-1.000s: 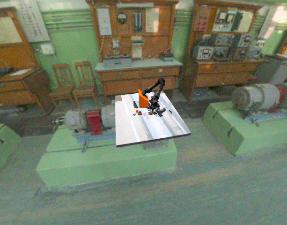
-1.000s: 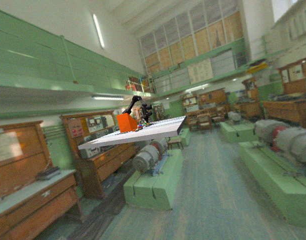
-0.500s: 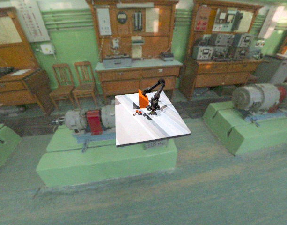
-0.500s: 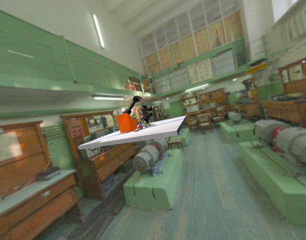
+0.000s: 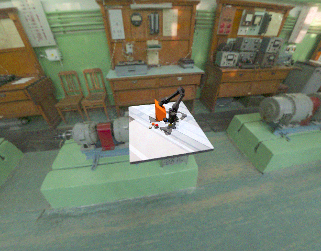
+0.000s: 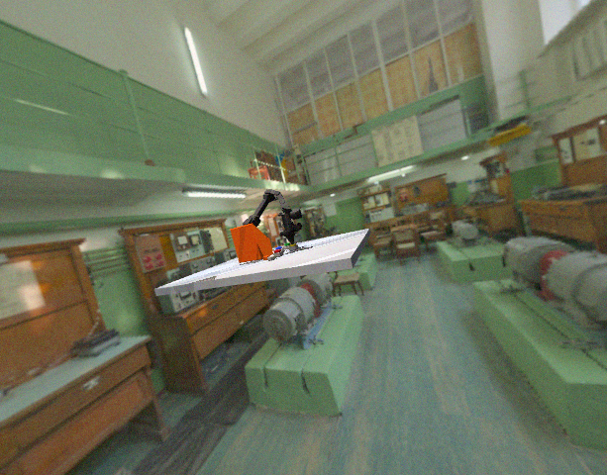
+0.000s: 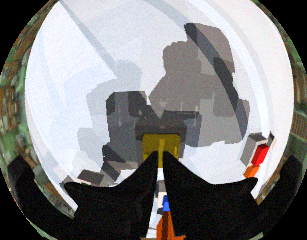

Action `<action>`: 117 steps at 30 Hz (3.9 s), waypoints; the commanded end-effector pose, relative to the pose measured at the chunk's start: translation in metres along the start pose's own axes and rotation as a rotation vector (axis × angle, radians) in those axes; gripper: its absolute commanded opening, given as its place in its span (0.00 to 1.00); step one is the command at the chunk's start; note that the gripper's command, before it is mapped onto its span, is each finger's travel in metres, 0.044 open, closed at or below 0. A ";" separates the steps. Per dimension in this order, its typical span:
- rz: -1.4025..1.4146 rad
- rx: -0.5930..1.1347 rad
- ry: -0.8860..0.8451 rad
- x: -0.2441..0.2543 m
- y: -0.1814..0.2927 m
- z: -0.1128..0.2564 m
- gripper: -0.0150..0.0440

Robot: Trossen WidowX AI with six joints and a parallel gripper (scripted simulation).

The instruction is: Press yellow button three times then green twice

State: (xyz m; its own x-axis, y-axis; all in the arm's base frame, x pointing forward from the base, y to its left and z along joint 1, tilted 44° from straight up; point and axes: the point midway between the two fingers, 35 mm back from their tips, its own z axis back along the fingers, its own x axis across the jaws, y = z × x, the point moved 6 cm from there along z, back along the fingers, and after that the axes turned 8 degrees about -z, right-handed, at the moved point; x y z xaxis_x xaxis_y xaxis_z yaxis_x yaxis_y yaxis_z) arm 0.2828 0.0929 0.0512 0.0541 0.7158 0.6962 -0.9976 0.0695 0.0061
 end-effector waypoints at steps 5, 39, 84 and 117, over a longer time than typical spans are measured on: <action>-0.002 -0.004 0.002 -0.001 0.000 0.028 0.29; -0.005 0.000 -0.002 0.097 0.109 0.036 0.29; -0.006 0.000 -0.006 0.098 0.111 -0.006 0.29; -0.006 0.000 -0.006 0.098 0.110 -0.005 0.29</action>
State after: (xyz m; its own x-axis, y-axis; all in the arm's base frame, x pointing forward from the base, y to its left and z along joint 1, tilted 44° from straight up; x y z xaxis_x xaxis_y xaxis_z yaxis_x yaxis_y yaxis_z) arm 0.1788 0.1709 0.1217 0.0532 0.7077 0.7045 -0.9975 0.0710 0.0040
